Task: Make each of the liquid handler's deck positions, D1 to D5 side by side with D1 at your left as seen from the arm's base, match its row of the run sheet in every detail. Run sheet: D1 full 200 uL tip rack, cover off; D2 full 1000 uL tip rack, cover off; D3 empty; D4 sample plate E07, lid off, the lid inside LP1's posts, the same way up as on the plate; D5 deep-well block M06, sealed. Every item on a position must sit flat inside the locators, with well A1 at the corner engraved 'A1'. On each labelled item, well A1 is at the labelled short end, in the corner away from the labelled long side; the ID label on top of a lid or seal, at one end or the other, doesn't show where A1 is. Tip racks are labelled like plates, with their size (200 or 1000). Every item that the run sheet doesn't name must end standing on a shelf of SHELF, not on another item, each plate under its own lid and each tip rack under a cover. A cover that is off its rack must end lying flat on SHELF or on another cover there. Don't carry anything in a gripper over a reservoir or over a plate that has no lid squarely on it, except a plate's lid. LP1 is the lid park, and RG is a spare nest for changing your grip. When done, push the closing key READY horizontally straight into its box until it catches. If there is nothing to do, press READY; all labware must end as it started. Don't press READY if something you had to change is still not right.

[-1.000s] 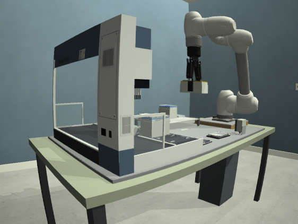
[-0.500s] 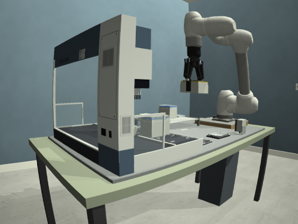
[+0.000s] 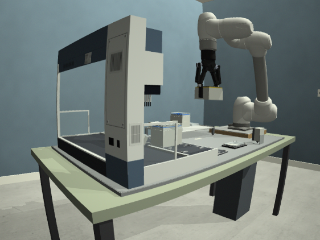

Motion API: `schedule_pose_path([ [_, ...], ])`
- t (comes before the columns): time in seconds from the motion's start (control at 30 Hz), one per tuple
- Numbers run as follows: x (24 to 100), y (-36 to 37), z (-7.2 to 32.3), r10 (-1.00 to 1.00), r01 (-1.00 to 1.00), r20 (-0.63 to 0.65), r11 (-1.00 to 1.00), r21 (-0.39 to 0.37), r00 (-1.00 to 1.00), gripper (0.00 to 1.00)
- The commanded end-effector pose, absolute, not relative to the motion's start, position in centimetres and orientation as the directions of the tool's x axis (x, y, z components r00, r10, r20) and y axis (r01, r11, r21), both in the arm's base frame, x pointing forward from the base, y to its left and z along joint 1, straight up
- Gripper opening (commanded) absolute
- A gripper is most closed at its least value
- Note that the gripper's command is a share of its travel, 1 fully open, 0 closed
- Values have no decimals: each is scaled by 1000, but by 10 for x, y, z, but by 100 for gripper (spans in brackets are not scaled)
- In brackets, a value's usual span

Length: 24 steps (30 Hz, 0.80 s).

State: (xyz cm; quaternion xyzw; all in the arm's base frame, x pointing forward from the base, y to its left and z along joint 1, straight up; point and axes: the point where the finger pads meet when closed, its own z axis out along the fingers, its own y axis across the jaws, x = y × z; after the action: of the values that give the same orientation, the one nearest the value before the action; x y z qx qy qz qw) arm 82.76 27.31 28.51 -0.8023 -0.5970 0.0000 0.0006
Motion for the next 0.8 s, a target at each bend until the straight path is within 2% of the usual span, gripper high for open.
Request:
schedule_pose_path([
  [0.0,828,273,286,938,938,1,-347,0,347,10],
  [0.77,828,273,286,718,718,2,-697,0,697,10],
])
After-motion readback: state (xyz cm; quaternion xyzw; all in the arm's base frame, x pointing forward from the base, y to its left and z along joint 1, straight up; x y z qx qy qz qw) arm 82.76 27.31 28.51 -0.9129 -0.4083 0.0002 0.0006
